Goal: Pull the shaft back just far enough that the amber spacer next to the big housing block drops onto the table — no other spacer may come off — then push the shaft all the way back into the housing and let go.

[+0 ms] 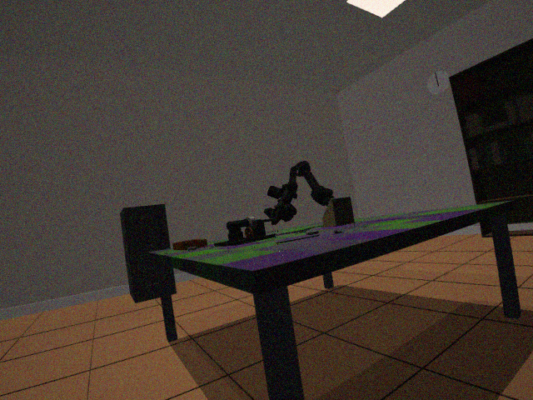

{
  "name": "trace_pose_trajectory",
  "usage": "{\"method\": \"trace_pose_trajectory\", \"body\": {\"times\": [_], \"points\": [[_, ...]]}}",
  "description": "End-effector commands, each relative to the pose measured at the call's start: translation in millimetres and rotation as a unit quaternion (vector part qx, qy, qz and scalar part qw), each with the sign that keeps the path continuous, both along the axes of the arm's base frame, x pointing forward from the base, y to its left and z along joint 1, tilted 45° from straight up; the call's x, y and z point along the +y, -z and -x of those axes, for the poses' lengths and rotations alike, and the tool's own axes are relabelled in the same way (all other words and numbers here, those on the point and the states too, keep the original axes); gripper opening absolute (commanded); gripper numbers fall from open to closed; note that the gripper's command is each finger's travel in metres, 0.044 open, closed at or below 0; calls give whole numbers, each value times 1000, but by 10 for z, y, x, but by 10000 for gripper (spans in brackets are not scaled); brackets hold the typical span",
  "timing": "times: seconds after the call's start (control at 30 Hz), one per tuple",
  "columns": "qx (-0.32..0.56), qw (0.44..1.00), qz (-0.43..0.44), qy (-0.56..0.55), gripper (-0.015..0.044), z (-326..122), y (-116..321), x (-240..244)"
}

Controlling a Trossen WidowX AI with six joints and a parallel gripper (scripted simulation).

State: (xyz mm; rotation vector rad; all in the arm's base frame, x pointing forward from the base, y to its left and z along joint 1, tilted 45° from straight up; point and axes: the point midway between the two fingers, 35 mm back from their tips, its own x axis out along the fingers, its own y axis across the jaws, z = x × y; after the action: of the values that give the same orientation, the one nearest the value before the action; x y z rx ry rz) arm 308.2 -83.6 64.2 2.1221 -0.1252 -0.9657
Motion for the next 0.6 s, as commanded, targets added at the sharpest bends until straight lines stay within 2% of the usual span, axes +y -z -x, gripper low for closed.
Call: {"method": "trace_pose_trajectory", "body": {"times": [0.0, 0.57], "points": [[-1, 1000, 1, -2, 0, -21, -5, 4], [-1, 1000, 1, -2, 0, -69, 2, 13]]}}
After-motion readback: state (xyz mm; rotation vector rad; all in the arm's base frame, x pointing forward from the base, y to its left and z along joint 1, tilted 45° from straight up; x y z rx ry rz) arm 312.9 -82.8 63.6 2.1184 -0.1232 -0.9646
